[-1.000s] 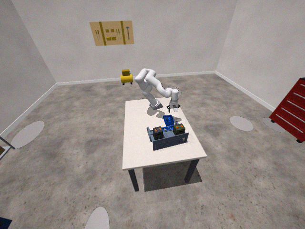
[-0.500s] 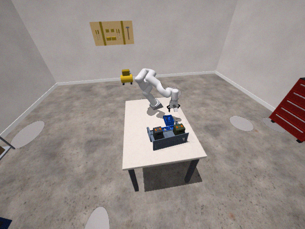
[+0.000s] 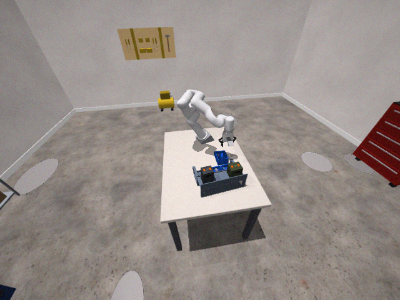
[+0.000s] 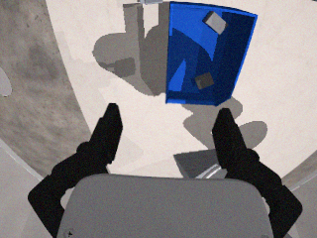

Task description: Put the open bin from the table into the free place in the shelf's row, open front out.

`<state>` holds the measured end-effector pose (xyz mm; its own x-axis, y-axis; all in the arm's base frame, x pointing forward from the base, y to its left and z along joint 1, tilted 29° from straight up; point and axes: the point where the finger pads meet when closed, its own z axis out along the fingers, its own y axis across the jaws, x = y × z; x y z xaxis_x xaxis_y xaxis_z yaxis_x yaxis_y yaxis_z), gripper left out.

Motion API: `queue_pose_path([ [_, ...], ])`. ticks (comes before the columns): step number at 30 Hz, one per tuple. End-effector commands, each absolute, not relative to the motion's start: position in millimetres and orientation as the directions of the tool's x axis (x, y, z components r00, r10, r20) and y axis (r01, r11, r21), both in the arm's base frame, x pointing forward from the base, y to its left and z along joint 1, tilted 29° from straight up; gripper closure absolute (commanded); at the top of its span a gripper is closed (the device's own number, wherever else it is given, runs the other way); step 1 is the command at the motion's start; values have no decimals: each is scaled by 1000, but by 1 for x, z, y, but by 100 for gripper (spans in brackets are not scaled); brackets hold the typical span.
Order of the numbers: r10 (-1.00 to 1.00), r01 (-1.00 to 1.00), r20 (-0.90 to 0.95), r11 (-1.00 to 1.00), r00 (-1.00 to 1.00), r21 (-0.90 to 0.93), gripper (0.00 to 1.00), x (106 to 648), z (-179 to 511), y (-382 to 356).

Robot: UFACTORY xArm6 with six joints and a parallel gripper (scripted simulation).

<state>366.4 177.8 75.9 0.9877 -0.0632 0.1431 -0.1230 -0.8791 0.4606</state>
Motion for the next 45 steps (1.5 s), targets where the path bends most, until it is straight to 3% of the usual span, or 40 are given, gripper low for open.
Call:
queue_pose_path([
  [1,-63,-124,146,-880,987,458,0,367,77,179],
  [8,-63,-124,146,-880,987,458,0,367,77,179],
  [9,-63,-124,146,-880,987,458,72,367,77,179],
  [45,-63,-124,146,-880,987,458,72,369,61,171],
])
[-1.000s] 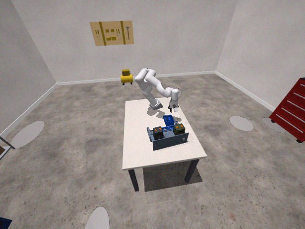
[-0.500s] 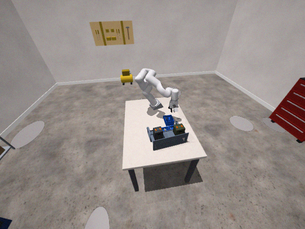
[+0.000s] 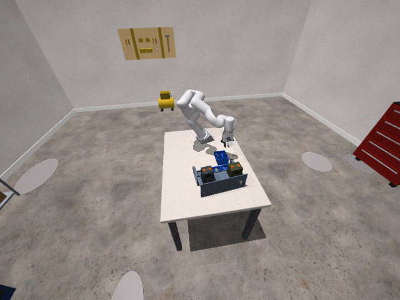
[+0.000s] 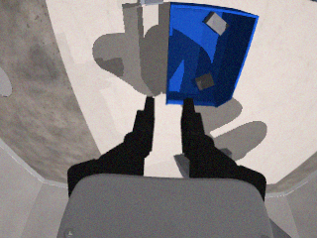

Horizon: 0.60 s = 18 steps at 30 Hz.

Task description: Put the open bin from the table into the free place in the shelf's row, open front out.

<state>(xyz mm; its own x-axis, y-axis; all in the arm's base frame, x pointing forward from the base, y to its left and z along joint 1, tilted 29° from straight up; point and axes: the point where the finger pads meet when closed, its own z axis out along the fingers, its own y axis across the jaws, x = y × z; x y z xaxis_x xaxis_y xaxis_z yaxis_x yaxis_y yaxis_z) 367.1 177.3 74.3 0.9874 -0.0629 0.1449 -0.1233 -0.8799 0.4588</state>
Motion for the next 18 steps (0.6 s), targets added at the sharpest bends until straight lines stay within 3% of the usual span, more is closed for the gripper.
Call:
queue_pose_path([
  [1,-63,-124,146,-880,987,458,72,370,56,168],
  [14,-63,-124,146,-880,987,458,72,370,51,165],
  [18,-63,-124,146,-880,987,458,72,374,20,148],
])
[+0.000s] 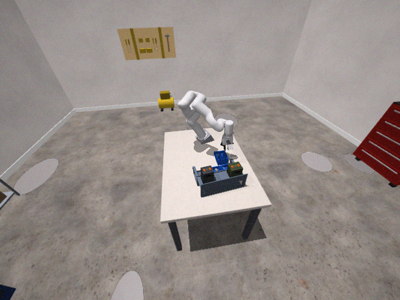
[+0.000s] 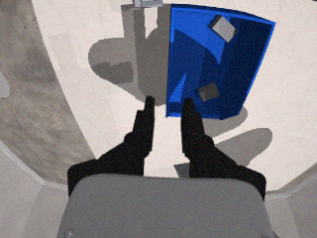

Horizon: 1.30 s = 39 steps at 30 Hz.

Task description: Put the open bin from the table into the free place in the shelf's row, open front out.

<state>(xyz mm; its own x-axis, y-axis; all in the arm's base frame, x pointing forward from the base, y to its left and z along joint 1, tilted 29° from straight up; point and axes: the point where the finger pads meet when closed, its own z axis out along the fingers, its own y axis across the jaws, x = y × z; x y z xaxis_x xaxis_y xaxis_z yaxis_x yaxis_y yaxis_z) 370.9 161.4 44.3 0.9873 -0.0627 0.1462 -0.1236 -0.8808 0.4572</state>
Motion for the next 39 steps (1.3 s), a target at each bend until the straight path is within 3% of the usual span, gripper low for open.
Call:
queue_pose_path([
  [1,-63,-124,146,-880,987,458,72,375,12,144],
  [39,-63,-124,146,-880,987,458,72,374,17,146],
])
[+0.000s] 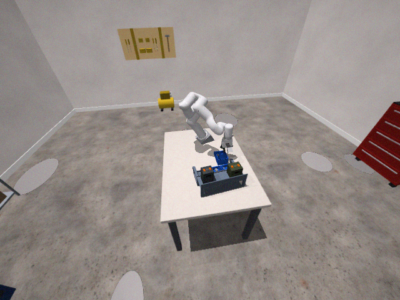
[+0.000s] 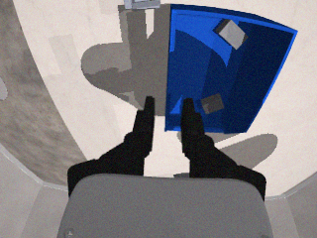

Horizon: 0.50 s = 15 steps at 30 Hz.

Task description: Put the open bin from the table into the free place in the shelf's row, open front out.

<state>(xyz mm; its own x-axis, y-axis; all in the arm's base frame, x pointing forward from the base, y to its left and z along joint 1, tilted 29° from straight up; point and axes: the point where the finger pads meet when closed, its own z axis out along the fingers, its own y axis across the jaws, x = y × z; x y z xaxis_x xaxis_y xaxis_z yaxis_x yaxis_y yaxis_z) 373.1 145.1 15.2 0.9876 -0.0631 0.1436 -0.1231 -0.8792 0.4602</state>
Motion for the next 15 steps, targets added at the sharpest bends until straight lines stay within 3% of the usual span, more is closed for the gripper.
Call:
queue_pose_path([
  [1,-63,-124,146,-880,987,458,72,374,17,146],
  [15,-63,-124,146,-880,987,458,72,374,19,148],
])
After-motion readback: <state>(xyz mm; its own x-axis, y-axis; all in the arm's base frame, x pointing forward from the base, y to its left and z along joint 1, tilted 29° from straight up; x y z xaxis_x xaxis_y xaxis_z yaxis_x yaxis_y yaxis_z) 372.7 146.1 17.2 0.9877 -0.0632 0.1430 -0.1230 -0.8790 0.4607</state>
